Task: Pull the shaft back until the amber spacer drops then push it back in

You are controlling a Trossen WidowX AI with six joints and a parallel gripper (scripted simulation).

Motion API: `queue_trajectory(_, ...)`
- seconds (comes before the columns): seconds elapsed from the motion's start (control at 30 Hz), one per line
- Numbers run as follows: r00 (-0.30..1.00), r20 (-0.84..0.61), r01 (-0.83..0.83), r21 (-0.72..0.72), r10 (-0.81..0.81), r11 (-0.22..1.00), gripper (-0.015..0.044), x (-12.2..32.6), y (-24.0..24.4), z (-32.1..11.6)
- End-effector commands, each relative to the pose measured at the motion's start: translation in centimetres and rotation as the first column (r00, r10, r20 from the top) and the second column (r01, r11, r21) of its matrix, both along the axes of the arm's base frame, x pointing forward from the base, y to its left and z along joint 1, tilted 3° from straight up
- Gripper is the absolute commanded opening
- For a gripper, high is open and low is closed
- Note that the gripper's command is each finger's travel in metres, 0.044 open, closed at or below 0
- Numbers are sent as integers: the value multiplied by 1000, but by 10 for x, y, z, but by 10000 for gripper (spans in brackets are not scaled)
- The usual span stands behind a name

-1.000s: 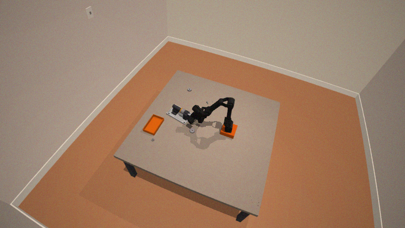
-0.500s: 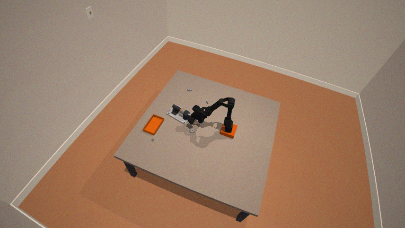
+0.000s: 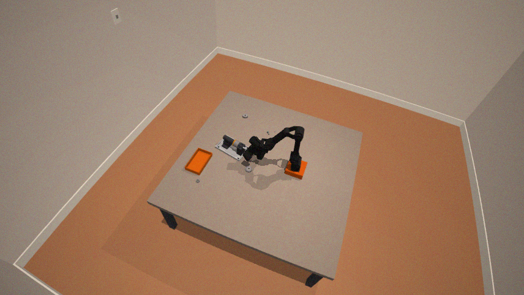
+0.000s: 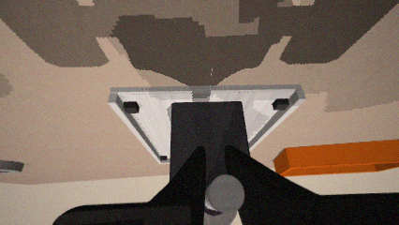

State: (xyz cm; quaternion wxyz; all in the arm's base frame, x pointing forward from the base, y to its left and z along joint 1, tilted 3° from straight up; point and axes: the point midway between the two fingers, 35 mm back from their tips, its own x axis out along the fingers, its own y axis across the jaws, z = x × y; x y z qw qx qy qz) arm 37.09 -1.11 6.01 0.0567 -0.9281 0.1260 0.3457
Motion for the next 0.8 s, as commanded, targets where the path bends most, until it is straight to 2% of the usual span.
queue_trajectory(0.0, 1000, 1, 3, 1, -3, 1000, 0, -1, 0, 1)
queue_trajectory(0.77, 1000, 1, 3, 1, -3, 1000, 0, -4, 1, 0)
